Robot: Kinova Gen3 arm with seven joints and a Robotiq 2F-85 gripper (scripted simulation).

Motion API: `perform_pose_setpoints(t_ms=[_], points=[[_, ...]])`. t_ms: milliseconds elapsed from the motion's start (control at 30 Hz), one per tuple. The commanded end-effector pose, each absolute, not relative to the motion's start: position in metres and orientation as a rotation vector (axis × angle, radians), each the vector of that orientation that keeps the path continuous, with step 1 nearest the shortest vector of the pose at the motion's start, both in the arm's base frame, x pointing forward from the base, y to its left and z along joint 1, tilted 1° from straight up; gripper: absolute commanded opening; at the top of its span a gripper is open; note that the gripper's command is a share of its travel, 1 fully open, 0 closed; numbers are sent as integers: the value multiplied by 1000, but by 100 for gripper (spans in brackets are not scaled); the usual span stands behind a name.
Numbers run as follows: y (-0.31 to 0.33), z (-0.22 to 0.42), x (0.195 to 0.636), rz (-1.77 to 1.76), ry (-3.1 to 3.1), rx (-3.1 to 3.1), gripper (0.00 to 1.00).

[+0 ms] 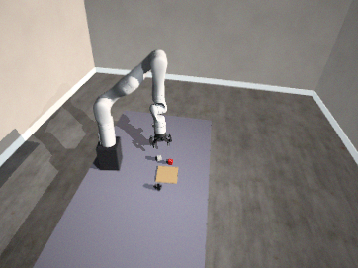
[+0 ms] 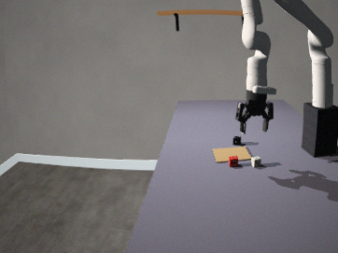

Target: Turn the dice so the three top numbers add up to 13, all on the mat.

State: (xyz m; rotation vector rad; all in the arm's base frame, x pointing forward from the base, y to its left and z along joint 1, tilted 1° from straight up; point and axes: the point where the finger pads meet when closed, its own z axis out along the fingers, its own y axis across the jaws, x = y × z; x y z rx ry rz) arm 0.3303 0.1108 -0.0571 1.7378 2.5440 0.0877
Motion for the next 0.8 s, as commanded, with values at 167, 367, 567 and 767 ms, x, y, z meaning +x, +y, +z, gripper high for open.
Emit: perform_pose_setpoints(t_ms=[167, 367, 567, 767], points=[[113, -65, 327, 54, 2869, 1142, 100], [113, -69, 325, 39, 3004, 727, 100], [113, -73, 323, 27, 3077, 352, 100], [112, -76, 320, 15, 3105, -12, 100]])
